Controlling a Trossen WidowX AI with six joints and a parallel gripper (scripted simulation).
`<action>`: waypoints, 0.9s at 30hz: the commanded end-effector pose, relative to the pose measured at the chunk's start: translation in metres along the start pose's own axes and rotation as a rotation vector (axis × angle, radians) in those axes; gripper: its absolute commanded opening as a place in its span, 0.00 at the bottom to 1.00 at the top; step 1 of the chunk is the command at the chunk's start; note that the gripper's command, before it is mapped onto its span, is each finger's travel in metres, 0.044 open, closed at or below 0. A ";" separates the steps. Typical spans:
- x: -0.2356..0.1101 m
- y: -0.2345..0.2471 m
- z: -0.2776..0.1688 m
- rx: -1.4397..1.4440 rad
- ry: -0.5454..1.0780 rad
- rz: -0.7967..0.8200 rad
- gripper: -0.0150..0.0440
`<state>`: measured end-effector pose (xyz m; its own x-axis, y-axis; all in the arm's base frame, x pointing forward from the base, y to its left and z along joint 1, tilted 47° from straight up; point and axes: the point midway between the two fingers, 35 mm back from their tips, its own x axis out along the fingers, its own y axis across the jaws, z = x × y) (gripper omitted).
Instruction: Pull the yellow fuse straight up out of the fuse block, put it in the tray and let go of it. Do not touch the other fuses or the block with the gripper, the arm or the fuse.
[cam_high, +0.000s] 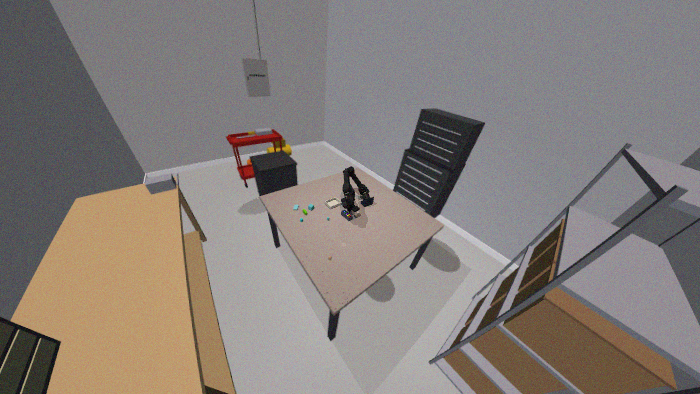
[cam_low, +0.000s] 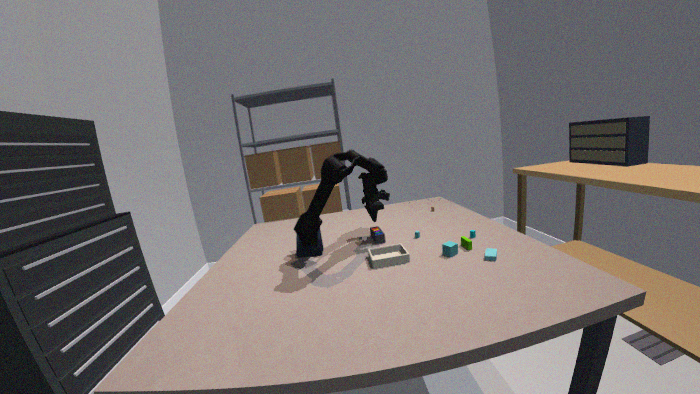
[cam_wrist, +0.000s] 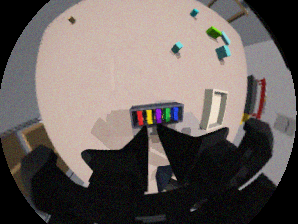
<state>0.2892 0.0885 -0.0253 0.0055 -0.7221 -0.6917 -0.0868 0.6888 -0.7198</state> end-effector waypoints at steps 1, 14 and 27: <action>0.004 0.000 0.000 -0.003 0.015 0.000 0.37; 0.017 -0.001 0.001 -0.003 0.015 0.000 0.37; 0.030 -0.002 0.002 -0.002 0.015 -0.001 0.37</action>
<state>0.2921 0.0710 -0.0421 -0.0069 -0.7191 -0.6949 -0.0827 0.6929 -0.7162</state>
